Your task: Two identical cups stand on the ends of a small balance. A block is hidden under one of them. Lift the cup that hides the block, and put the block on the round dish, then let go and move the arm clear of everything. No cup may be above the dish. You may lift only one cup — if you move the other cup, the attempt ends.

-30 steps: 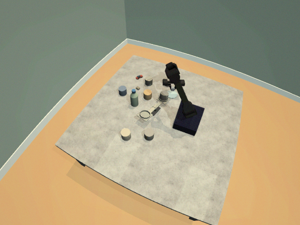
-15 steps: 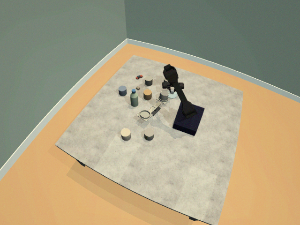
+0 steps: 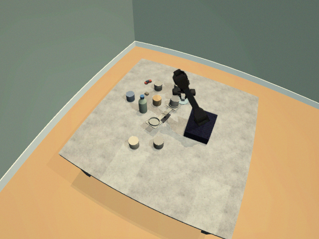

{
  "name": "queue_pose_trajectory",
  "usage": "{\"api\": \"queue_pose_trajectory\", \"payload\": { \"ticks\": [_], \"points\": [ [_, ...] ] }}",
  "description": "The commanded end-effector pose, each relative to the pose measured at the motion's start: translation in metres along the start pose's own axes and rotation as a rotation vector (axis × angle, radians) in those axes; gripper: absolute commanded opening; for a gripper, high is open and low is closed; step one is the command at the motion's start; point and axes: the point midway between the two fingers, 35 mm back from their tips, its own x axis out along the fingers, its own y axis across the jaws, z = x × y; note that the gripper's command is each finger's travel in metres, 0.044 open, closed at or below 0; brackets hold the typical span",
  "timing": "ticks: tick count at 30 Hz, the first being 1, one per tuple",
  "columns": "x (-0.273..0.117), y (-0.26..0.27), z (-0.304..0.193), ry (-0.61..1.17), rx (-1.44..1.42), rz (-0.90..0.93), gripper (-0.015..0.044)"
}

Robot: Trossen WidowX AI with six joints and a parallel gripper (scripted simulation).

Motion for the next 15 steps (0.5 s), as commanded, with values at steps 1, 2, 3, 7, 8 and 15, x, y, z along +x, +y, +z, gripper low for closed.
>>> {"api": "queue_pose_trajectory", "payload": {
  "ticks": [1,2,3,7,8,15],
  "points": [
    [0.0,0.0,0.0,-0.001,-0.002,0.0,0.0236],
    [0.0,0.0,0.0,-0.001,-0.002,0.0,0.0263],
    [0.0,0.0,0.0,-0.001,-0.002,0.0,0.0289],
    [0.0,0.0,0.0,-0.001,-0.002,0.0,0.0394],
    [-0.004,0.0,0.0,-0.001,-0.001,0.0,0.042],
    [-0.059,-0.001,0.001,-0.004,0.006,0.002,0.044]
  ]
}}
